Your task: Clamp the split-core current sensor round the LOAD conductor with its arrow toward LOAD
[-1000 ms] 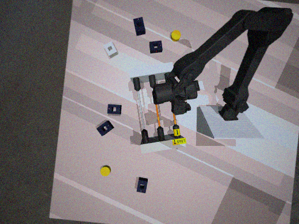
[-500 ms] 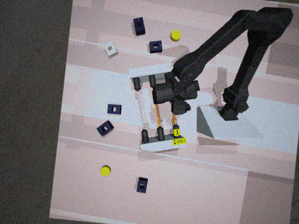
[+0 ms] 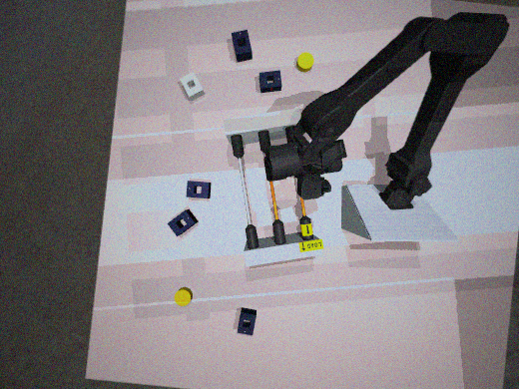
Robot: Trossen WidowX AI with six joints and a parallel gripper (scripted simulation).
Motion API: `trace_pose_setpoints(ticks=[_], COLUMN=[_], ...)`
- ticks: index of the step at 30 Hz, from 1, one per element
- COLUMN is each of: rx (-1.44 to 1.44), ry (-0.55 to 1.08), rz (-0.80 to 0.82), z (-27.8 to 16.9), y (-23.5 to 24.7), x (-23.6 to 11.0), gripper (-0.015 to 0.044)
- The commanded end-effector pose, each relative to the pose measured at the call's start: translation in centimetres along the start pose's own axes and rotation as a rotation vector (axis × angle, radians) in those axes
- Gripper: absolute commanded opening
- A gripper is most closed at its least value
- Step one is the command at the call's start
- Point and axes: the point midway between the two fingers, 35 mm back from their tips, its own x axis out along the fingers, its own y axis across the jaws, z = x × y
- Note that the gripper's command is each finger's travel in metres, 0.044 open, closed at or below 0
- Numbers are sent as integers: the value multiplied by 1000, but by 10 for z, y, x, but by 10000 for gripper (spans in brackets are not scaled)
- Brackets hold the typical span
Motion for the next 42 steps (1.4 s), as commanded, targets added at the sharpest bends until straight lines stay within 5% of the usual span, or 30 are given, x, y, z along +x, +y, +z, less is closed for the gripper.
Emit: trace_pose_setpoints(ticks=[1,42], rx=[-3,-3], ry=[0,0], rz=[2,2], z=[0,0], y=[1,1], x=[0,0], gripper=[24,0])
